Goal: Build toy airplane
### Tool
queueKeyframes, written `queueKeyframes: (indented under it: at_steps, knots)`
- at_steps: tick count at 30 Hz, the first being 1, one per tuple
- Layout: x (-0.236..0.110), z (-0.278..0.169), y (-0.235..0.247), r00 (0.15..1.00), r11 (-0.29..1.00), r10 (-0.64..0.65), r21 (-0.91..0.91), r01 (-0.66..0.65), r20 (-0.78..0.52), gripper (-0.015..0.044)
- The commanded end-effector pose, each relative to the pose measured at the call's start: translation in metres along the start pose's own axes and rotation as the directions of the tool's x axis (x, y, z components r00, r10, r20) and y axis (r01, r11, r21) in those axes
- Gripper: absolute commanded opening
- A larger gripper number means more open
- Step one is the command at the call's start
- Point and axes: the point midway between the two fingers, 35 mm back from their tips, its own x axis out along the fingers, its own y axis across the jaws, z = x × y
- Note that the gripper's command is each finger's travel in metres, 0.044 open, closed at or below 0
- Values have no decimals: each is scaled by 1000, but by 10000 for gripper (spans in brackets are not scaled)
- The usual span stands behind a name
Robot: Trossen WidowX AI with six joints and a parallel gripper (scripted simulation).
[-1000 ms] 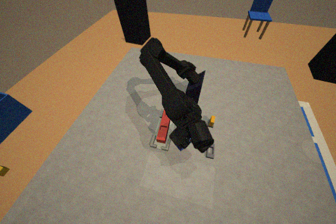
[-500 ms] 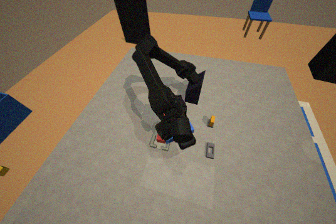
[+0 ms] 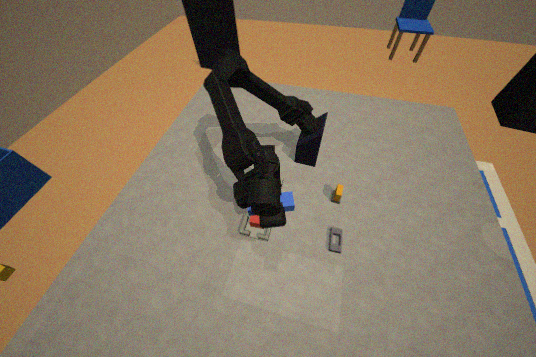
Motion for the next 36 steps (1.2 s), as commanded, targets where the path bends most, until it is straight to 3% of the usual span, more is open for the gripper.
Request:
queueKeyframes:
  at_steps: [1,14,22,36]
  knots:
    - [2,9,-11,1000,997,0,81,-1,8,0]
    - [10,29,-39,1000,956,-12,294,5,22,0]
    - [10,29,-39,1000,956,-12,294,5,22,197]
    - [10,29,-39,1000,956,-12,294,5,22,197]
